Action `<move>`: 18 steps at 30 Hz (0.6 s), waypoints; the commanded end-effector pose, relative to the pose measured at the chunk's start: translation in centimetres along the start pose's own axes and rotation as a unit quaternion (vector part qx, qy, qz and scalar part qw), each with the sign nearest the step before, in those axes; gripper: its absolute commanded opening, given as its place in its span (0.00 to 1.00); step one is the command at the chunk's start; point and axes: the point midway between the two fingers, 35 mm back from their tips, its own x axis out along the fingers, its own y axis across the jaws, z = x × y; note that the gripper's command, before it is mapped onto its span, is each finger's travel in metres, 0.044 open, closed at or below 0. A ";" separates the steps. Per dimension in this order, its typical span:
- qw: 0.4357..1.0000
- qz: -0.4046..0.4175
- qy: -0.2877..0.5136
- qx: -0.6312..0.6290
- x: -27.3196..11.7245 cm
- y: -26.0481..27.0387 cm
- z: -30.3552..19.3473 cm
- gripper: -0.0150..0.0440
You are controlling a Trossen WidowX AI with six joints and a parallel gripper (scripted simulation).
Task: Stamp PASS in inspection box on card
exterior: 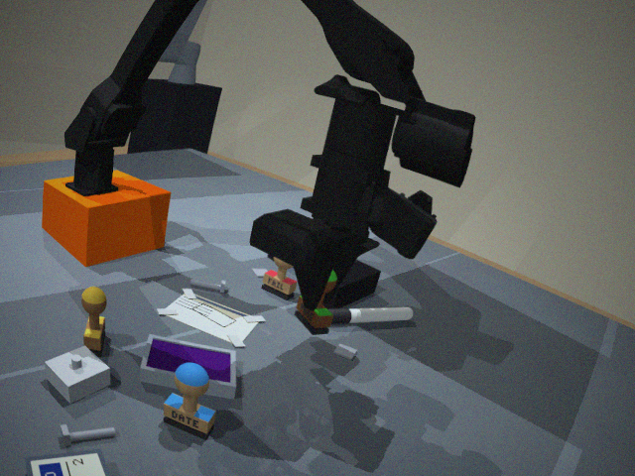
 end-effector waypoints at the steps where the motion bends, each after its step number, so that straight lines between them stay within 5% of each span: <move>1: 1.000 0.002 0.000 -0.002 -0.3 0.0 0.0 0.25; 18: 1.000 0.003 -0.001 -0.002 -1.1 0.0 0.0 0.25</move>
